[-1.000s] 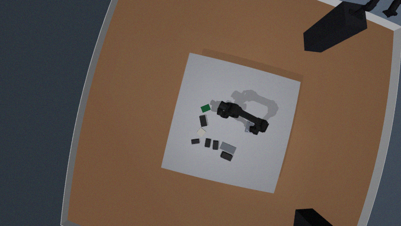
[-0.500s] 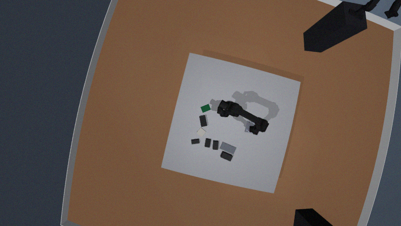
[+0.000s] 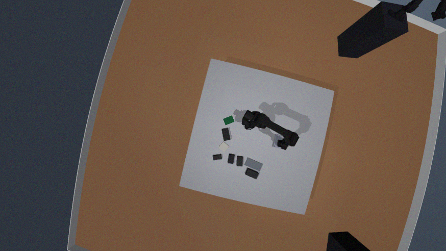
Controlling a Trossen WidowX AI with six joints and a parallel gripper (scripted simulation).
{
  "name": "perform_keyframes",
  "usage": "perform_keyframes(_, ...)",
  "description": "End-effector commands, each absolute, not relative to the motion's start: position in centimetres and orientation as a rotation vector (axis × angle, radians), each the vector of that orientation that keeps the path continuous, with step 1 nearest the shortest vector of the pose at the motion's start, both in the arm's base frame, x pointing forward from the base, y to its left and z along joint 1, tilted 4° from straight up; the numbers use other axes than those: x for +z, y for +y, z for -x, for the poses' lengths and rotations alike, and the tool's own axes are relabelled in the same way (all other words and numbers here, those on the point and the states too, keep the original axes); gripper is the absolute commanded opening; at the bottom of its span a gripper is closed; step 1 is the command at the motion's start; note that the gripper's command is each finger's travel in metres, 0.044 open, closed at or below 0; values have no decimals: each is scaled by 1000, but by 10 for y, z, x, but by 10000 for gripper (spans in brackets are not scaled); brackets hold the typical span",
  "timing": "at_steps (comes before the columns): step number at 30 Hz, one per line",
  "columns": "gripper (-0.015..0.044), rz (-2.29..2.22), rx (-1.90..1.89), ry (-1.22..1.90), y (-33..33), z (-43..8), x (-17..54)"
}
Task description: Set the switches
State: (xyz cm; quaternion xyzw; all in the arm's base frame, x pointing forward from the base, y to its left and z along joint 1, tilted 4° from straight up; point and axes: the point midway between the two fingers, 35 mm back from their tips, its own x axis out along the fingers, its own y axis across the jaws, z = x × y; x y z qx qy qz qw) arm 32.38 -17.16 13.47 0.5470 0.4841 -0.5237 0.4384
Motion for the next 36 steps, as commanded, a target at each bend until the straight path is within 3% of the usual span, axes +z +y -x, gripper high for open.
perform_keyframes(1,338,-1340,-1315,1201,-177,-324,130)
perform_keyframes(36,338,-1271,-1358,1142,-202,-320,124)
